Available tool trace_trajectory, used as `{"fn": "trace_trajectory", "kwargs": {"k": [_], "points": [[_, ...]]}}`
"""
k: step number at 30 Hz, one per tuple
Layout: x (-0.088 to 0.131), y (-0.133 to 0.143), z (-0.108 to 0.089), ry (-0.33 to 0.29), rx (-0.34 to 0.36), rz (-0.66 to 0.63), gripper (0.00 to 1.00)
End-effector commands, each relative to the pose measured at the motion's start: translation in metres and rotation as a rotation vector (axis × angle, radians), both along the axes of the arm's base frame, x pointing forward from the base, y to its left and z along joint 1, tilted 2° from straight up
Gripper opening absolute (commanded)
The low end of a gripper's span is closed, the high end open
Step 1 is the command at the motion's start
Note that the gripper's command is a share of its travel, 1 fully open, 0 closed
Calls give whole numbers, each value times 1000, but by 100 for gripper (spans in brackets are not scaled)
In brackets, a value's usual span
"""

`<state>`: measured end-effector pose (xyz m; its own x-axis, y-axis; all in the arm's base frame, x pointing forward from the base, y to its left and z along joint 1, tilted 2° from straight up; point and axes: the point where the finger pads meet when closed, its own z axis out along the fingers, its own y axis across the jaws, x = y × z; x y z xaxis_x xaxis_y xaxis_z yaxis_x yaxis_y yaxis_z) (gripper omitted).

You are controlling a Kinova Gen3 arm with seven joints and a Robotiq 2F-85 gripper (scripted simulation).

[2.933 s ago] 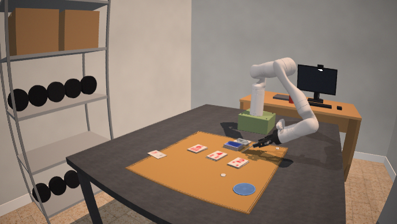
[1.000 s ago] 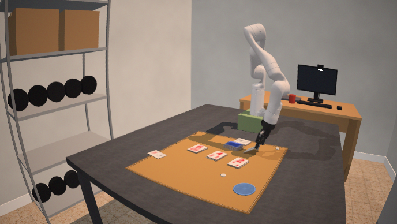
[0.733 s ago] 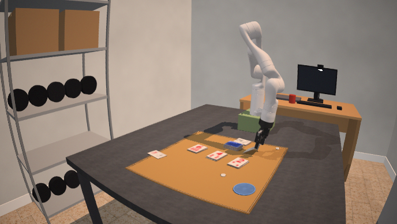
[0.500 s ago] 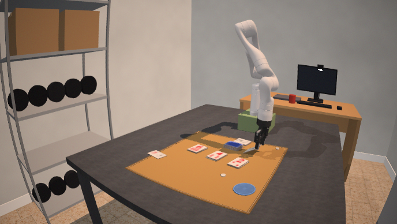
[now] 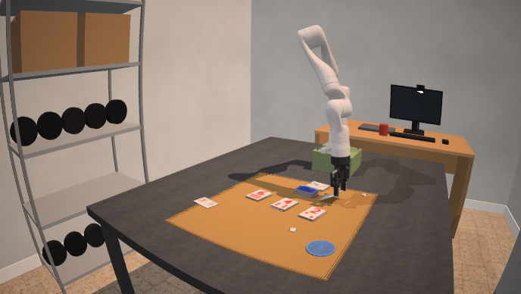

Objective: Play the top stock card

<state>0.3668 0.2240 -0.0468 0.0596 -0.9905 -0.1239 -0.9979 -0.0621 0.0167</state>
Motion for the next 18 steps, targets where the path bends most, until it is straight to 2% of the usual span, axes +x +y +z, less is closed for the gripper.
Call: {"fn": "trace_trajectory", "kwargs": {"k": [1, 18], "points": [[3, -9, -1, 6, 23, -21, 71], [2, -10, -5, 13, 151, -24, 71]]}}
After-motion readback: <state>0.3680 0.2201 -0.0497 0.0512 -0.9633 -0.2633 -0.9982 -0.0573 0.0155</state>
